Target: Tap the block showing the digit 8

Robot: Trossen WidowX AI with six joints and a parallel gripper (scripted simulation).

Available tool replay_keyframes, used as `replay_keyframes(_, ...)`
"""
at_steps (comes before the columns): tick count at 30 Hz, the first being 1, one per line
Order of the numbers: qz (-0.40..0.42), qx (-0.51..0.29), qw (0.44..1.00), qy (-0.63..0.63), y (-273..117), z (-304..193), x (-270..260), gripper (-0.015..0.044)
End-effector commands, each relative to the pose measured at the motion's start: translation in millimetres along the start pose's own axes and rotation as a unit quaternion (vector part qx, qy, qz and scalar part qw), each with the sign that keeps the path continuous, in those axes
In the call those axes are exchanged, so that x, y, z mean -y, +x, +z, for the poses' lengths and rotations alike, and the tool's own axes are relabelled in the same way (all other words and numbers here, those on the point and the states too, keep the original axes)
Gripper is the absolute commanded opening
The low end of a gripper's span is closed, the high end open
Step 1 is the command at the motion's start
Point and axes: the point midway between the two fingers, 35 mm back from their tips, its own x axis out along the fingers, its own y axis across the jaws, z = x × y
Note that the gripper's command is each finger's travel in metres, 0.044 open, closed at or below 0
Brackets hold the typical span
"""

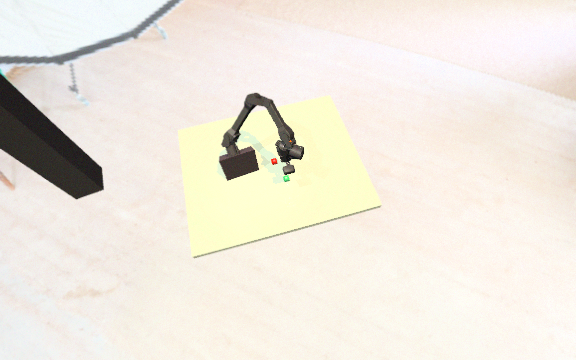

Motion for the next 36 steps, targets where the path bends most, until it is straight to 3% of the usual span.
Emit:
replay_keyframes(1,0.009,-0.003,1.0,-0.002,2,-4,-1,0.04)
replay_keyframes(17,0.009,-0.003,1.0,-0.002,2,-4,-1,0.04)
replay_keyframes(19,0.009,-0.003,1.0,-0.002,16,-3,-1,0.0347)
replay_keyframes(23,0.011,-0.003,1.0,-0.003,81,-4,-3,0.0242)
replay_keyframes(31,0.012,-0.003,1.0,-0.003,84,-5,-4,0.0032)
replay_keyframes(36,0.012,-0.003,1.0,-0.003,84,-5,-4,0.002)
